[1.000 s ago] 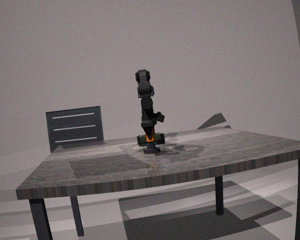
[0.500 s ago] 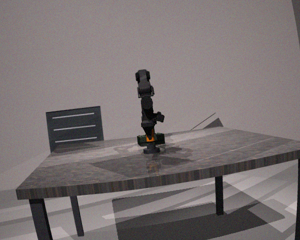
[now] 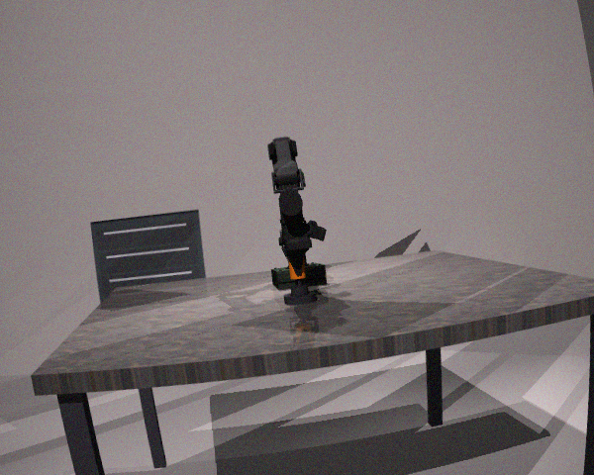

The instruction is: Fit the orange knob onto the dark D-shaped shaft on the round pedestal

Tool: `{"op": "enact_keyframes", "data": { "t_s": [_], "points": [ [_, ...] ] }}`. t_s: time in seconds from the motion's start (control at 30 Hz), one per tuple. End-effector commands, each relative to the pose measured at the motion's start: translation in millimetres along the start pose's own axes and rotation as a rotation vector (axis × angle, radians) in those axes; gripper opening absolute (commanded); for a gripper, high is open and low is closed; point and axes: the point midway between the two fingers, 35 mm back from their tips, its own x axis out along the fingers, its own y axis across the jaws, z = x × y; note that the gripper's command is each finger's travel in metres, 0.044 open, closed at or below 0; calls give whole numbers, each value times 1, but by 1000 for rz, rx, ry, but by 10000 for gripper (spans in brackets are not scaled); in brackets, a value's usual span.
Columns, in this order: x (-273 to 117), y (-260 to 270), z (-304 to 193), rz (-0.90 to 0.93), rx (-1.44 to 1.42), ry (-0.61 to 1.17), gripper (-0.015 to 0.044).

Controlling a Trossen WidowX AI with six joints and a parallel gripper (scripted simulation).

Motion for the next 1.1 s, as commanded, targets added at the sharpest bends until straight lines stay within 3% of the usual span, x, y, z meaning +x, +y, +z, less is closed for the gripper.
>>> {"op": "enact_keyframes", "data": {
  "t_s": [0.0, 1.07],
  "points": [
    [-1, -1, 0, -5, -10, 3, 0],
    [-1, -4, -1, -6, -10, 3, 0]
  ]
}}
